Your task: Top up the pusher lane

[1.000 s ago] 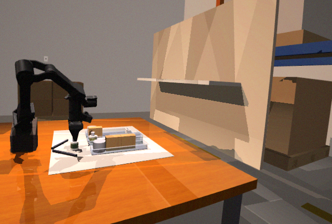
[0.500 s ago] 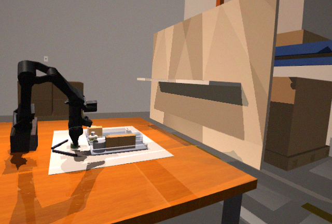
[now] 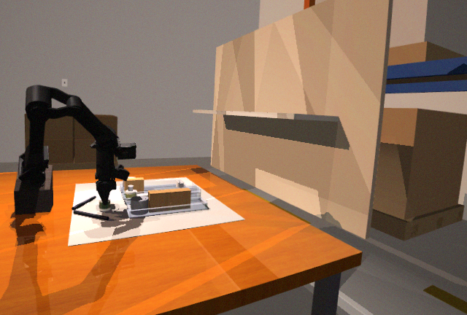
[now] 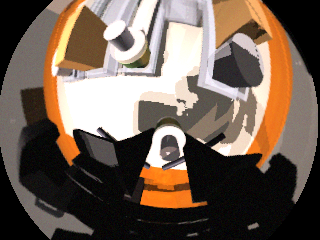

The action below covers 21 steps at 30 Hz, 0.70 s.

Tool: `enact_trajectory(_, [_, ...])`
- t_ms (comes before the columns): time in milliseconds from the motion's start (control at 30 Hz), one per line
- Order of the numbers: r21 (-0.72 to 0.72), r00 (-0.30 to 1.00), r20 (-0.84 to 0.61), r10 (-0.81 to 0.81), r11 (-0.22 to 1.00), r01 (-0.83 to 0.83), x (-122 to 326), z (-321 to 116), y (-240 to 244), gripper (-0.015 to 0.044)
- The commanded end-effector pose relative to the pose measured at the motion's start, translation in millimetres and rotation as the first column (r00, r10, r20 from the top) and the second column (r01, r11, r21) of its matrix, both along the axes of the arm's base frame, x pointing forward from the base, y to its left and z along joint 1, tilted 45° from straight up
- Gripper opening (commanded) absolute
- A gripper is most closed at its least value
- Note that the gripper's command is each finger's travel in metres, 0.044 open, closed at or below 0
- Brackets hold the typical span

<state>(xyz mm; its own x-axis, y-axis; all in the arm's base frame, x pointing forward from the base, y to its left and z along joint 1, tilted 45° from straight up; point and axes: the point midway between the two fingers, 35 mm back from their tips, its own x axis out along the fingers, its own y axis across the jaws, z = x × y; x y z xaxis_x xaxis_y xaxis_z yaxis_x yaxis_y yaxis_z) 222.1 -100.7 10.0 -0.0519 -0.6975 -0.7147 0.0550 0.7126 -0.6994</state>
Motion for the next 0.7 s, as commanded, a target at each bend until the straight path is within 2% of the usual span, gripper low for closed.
enact_trajectory(0, [-0.003, 1.000, -0.006, 0.004, 1.000, -0.004, -1, -1, 0, 0.0125])
enact_trajectory(67, [-0.003, 1.000, -0.006, 0.004, 1.000, -0.004, -1, -1, 0, 0.0111])
enact_trajectory(200, [0.001, 1.000, -0.006, 0.005, 1.000, -0.005, 1, 5, 5, 0.0006])
enact_trajectory(233, [0.002, 1.000, -0.005, 0.005, 1.000, -0.005, 2, 9, 9, 0.0000])
enact_trajectory(667, [0.005, 1.000, -0.007, 0.005, 1.000, -0.005, 4, 68, 57, 0.0000])
